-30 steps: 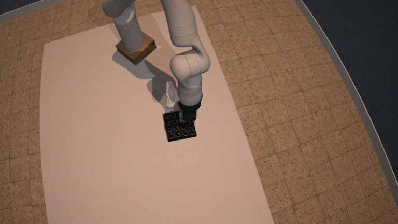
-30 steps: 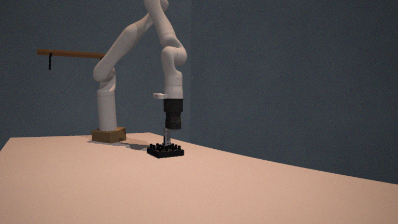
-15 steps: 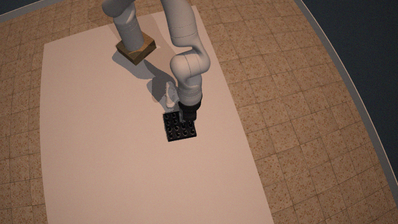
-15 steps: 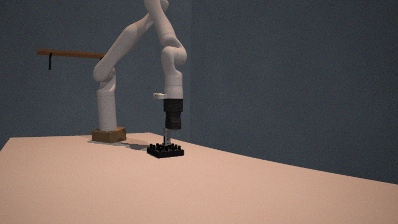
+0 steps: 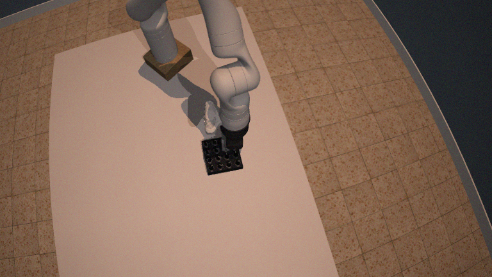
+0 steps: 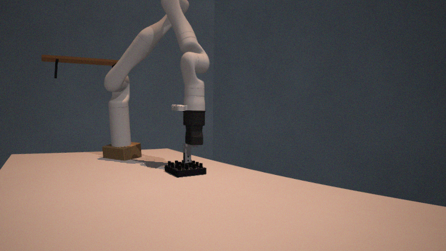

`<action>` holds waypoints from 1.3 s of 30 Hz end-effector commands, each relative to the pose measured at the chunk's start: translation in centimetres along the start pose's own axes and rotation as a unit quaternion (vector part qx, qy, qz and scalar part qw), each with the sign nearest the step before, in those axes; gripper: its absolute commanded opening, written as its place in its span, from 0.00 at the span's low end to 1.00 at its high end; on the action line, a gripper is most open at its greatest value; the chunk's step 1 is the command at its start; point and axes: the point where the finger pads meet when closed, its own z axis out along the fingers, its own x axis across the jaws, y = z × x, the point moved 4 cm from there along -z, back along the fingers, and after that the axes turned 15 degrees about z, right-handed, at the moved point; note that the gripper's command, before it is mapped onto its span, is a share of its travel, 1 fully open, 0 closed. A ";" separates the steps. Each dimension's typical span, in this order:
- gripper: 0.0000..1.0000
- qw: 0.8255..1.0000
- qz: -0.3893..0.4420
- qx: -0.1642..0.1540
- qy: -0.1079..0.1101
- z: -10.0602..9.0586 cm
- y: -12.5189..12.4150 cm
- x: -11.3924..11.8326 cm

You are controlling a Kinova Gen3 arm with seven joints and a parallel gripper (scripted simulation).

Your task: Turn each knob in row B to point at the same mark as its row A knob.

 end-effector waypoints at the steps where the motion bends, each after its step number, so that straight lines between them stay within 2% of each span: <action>1: 0.30 1.000 -0.012 -0.001 0.000 0.1 0.0 0.1; 5: 0.30 1.000 -0.028 -0.001 0.000 0.1 0.0 0.1; 19: 0.30 0.985 -0.175 -0.001 0.000 0.1 0.0 0.1; 35: 0.30 0.983 -0.184 -0.001 0.000 0.1 0.0 0.1; 36: 0.46 0.983 -0.184 -0.001 0.000 0.1 0.0 0.1; 39: 0.46 0.983 -0.184 -0.001 0.000 0.1 0.0 0.1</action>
